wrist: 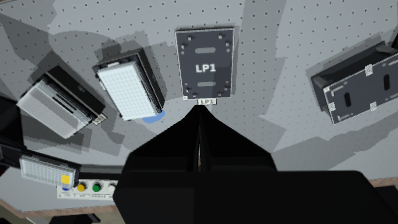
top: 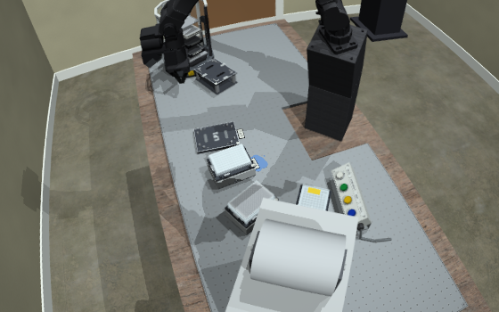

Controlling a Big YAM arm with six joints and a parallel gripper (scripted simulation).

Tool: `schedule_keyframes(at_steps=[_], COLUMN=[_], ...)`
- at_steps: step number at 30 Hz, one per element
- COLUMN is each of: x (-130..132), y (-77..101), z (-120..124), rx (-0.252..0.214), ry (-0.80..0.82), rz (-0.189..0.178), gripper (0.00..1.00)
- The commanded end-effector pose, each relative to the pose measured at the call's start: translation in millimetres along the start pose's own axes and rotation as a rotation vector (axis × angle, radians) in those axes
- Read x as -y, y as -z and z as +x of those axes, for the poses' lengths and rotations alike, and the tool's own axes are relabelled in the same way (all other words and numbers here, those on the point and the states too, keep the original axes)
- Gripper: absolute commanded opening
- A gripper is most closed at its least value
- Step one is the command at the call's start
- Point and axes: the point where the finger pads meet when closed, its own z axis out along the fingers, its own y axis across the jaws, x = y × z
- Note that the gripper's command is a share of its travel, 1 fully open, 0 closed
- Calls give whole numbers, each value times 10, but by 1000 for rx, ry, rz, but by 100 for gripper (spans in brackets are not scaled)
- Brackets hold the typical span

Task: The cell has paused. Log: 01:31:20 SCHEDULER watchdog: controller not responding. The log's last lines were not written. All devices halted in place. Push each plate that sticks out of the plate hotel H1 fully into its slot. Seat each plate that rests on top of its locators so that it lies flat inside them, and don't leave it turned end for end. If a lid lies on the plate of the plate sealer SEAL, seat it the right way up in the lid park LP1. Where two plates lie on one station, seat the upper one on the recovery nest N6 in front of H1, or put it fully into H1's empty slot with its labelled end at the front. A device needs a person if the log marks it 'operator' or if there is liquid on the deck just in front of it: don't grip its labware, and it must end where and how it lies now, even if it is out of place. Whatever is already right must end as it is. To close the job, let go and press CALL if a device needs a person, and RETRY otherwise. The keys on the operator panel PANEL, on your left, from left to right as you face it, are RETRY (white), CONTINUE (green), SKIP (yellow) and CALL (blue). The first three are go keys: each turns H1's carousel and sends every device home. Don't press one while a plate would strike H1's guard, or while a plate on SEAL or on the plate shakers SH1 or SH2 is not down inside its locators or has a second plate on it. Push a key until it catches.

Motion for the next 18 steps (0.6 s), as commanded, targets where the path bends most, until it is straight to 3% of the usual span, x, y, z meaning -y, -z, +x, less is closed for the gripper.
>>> schedule_keyframes(at_steps=[1,3,14,18], x=[-132,-225,-509,-645], y=[-78,59,26,57], z=[61,-15,89,111], rx=[-16,22,15,22], ry=[-14,84,382,396], rz=[-1,1,0,1], gripper=[0,0,0,0])
